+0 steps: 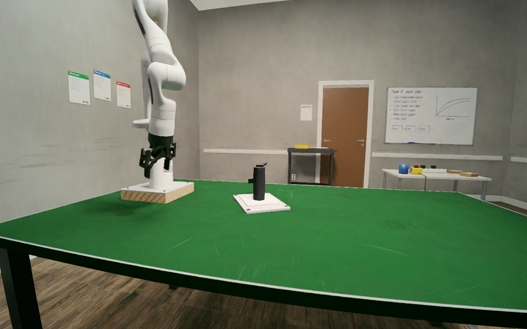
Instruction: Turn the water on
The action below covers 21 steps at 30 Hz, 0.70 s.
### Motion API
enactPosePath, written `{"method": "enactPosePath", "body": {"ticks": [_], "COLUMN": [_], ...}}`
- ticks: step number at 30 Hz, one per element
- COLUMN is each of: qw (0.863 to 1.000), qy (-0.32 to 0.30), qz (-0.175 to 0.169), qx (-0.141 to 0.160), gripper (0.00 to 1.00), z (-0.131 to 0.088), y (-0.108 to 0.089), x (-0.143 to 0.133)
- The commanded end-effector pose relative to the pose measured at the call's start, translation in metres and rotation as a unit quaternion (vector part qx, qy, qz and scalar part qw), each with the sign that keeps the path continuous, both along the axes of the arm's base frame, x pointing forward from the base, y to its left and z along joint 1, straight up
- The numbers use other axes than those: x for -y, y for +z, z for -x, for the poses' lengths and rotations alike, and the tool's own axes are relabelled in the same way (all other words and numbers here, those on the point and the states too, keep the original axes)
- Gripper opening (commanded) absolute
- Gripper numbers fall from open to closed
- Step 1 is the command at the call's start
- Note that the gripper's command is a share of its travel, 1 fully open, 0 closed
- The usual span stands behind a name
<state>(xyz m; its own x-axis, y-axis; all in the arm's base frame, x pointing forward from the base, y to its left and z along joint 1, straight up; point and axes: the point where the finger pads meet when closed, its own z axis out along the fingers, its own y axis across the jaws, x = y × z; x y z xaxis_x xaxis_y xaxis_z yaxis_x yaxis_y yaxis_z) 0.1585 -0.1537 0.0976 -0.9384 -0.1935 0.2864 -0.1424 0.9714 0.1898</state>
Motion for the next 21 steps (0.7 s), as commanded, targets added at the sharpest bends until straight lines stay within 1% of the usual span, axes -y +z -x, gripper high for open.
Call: {"method": "enactPosePath", "body": {"ticks": [1,5,7,8,9,13,17,21], "qw": [0.996,0.988,0.988,0.981,0.977,0.966,0.947,0.926], "qy": [0.082,0.15,0.15,0.189,0.21,0.253,0.313,0.37], "qz": [-0.002,-0.005,-0.005,-0.008,-0.009,-0.012,-0.016,-0.021], "qx": [0.016,0.03,0.03,0.037,0.042,0.05,0.063,0.075], "gripper": [1.0,1.0,1.0,1.0,1.0,1.0,1.0,1.0], "z": [-0.04,-0.07,-0.07,-0.087,-0.097,-0.116,-0.141,-0.164], "y": [0.003,0.007,0.007,0.01,0.012,0.015,0.021,0.027], "x": [-0.01,-0.023,-0.023,-0.032,-0.038,-0.052,-0.074,-0.1]}}
